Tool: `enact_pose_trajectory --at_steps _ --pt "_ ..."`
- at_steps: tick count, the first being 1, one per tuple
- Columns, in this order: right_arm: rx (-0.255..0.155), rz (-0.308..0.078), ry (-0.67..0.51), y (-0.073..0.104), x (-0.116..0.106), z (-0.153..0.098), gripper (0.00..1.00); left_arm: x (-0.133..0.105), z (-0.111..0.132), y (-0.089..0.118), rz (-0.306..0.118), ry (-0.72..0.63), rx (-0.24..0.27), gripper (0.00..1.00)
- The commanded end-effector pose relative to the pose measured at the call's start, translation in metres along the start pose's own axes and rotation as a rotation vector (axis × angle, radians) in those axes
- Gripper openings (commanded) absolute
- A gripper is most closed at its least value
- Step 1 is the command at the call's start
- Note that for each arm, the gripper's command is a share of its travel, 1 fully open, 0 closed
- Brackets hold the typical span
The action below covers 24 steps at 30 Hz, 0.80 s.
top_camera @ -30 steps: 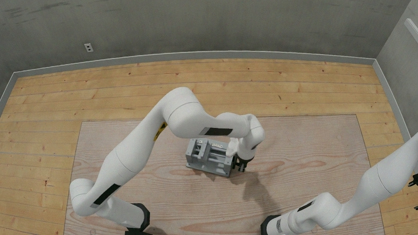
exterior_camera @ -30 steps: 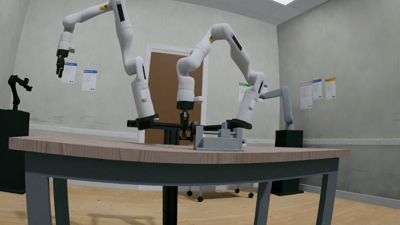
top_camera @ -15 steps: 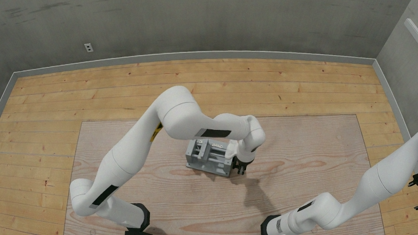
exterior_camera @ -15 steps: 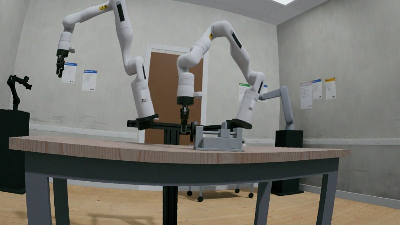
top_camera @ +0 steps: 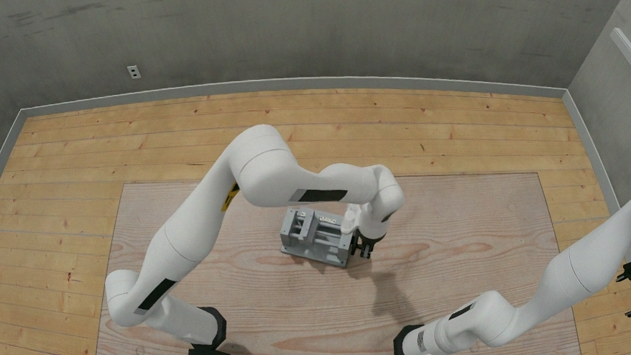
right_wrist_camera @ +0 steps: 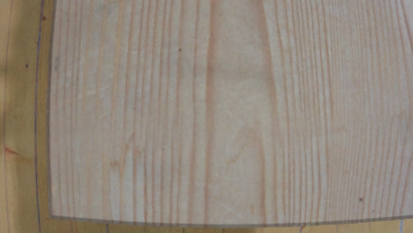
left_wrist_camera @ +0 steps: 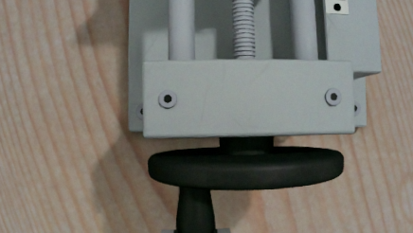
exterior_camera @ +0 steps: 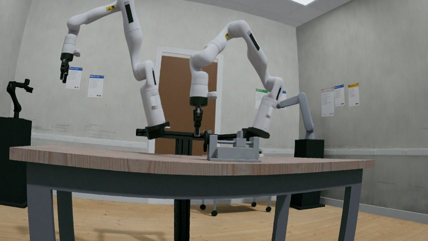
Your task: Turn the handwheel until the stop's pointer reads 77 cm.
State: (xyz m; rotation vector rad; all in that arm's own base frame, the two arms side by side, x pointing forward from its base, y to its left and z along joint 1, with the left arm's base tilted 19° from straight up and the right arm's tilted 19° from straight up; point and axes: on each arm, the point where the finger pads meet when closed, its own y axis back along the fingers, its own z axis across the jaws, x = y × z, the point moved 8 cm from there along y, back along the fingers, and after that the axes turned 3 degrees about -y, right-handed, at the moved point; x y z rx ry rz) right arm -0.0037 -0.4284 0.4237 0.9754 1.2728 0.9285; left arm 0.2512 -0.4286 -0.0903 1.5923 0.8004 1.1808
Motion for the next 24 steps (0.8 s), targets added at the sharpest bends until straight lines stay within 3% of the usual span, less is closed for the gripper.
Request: enact_pose_trajectory --at_steps 1,24 --pt "0.004 0.005 0.012 0.001 0.000 -0.001 1.000 0.000 0.007 0.009 -0.003 0.000 -0.004 0.160" --pt "0.004 0.005 0.012 0.001 0.000 -0.001 1.000 0.002 0.034 0.010 0.001 -0.001 0.000 0.160"
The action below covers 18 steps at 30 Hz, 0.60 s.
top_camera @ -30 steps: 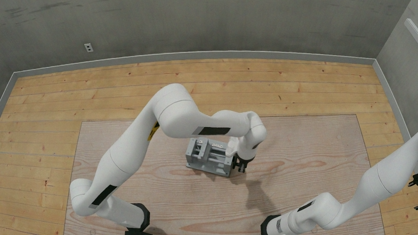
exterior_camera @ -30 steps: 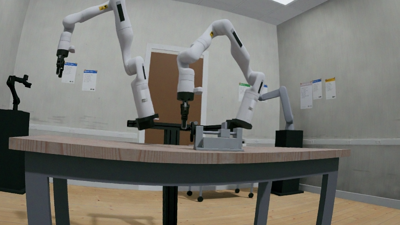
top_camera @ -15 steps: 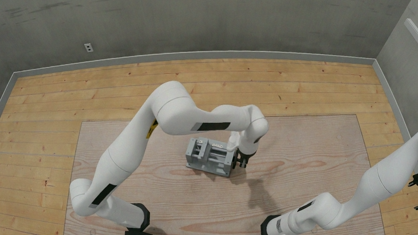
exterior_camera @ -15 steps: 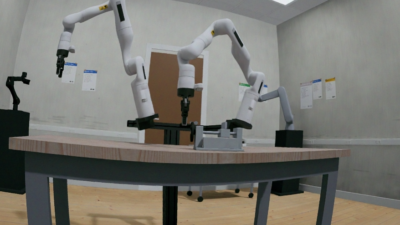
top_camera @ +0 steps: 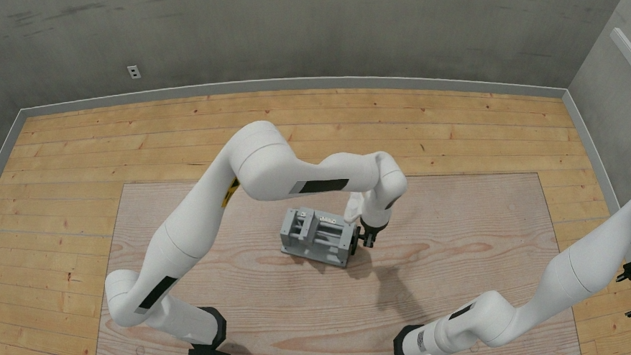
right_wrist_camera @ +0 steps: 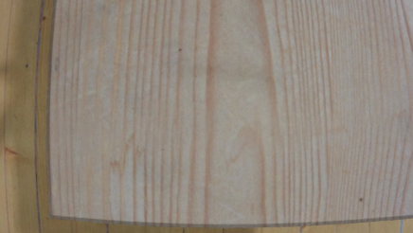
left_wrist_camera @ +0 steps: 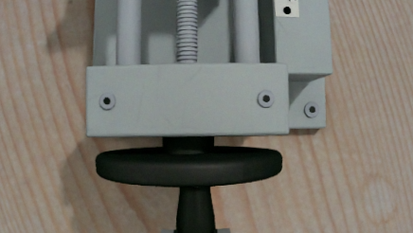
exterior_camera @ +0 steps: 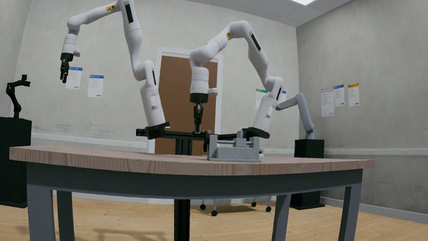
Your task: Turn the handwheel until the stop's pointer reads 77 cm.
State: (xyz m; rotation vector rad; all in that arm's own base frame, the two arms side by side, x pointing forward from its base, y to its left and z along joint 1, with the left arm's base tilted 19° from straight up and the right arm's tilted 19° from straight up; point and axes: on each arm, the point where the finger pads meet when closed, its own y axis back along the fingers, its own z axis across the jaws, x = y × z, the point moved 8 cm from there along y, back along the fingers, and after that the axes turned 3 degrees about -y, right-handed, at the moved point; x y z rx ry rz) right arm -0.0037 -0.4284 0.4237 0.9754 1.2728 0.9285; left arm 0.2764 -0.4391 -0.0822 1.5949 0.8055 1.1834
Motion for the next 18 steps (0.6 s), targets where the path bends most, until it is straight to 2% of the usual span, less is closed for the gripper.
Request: enact_pose_trajectory --at_steps 1,18 --pt "0.004 0.005 0.012 0.001 0.000 -0.001 1.000 0.001 0.008 -0.001 0.000 -0.004 -0.005 0.160" --pt "0.004 0.005 0.012 0.001 0.000 -0.001 1.000 0.001 0.023 -0.013 -0.002 -0.004 -0.007 0.160"
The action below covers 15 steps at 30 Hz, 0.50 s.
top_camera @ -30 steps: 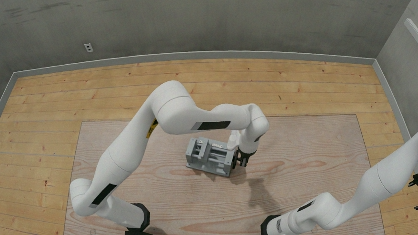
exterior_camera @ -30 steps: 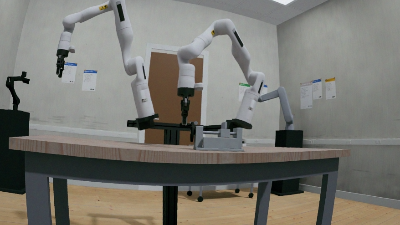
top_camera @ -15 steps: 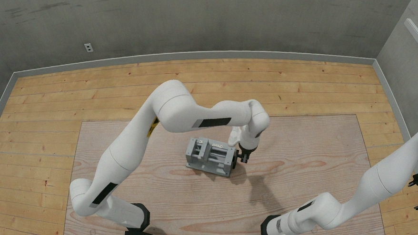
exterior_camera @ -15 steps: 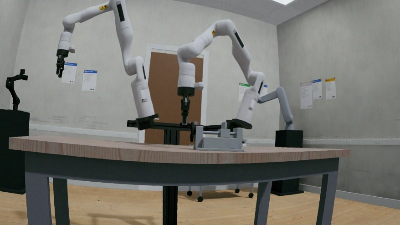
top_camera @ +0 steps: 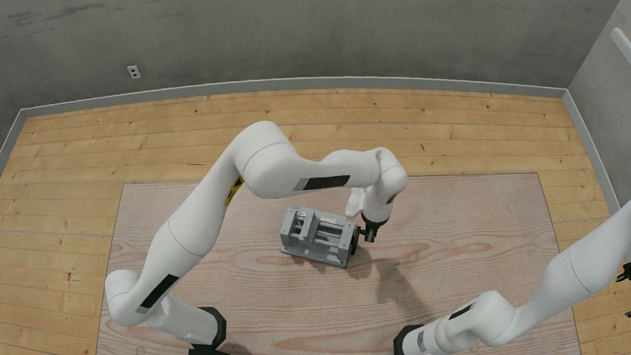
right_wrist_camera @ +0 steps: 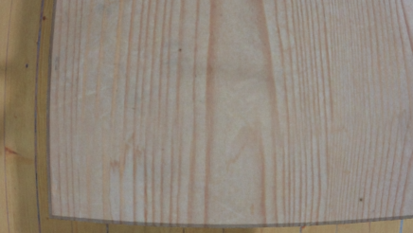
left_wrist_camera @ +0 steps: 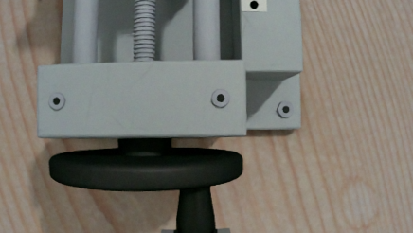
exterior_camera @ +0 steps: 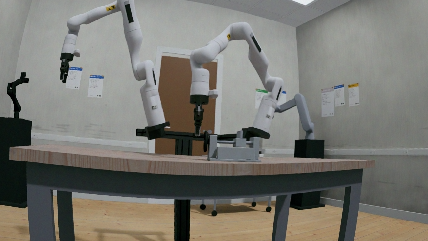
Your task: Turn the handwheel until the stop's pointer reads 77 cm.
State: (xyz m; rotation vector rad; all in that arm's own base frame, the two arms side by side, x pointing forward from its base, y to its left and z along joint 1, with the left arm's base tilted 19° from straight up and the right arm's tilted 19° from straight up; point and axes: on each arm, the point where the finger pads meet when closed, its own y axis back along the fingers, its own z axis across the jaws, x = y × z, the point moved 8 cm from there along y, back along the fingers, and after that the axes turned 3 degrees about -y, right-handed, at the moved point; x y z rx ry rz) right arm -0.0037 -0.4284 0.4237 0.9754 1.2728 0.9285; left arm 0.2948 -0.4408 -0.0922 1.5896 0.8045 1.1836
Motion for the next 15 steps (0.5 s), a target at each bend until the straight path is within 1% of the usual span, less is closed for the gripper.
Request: enact_pose_trajectory --at_steps 1,15 --pt "0.004 0.005 0.012 0.001 0.000 -0.001 1.000 0.000 0.006 -0.005 -0.001 -0.005 -0.003 0.160" --pt "0.004 0.005 0.012 0.001 0.000 -0.001 1.000 -0.001 0.010 -0.020 -0.006 -0.005 -0.008 0.160"
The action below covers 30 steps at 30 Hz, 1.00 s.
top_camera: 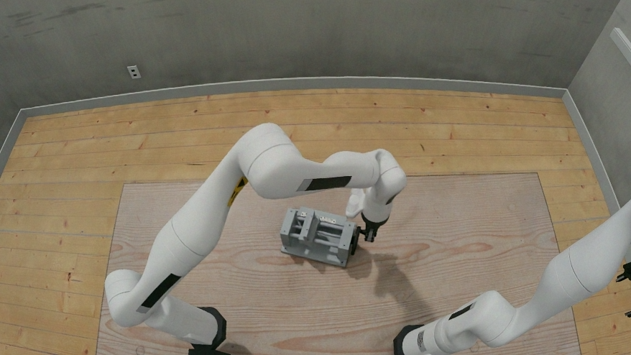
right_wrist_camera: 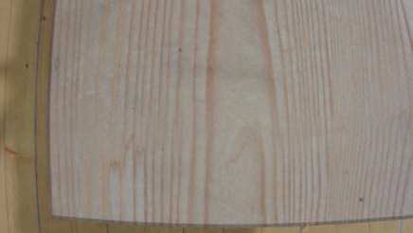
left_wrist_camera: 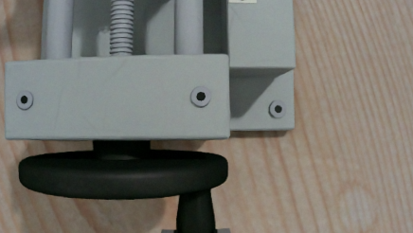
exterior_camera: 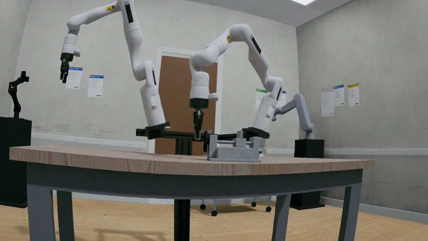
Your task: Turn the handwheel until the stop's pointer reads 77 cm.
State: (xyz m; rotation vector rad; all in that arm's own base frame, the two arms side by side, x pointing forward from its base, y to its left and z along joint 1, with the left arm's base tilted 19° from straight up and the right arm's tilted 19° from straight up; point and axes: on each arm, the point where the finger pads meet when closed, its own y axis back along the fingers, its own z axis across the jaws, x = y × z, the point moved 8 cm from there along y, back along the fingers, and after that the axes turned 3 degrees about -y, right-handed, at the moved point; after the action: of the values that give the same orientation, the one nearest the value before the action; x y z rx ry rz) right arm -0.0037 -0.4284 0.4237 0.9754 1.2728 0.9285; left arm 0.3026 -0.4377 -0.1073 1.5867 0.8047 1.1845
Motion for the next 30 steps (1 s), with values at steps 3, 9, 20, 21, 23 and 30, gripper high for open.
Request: enact_pose_trajectory --at_steps 3,9,20,21,23,30 --pt "0.004 0.005 0.012 0.001 0.000 -0.001 1.000 -0.001 0.002 -0.008 -0.005 -0.007 -0.005 0.160" --pt "0.004 0.005 0.012 0.001 0.000 -0.001 1.000 0.000 -0.001 -0.012 0.001 -0.007 0.001 0.160" --pt "0.004 0.005 0.012 0.001 0.000 -0.001 1.000 0.000 -0.003 -0.018 -0.001 -0.007 -0.001 0.160" --pt "0.004 0.005 0.012 0.001 0.000 -0.001 1.000 0.000 -0.003 -0.019 -0.001 -0.007 -0.001 0.160" --pt "0.004 0.005 0.012 0.001 0.000 -0.001 1.000 0.000 -0.003 -0.019 -0.001 -0.007 -0.001 0.160" --pt "0.004 0.005 0.012 0.001 0.000 -0.001 1.000 0.000 -0.004 -0.020 -0.001 -0.007 -0.001 0.160"
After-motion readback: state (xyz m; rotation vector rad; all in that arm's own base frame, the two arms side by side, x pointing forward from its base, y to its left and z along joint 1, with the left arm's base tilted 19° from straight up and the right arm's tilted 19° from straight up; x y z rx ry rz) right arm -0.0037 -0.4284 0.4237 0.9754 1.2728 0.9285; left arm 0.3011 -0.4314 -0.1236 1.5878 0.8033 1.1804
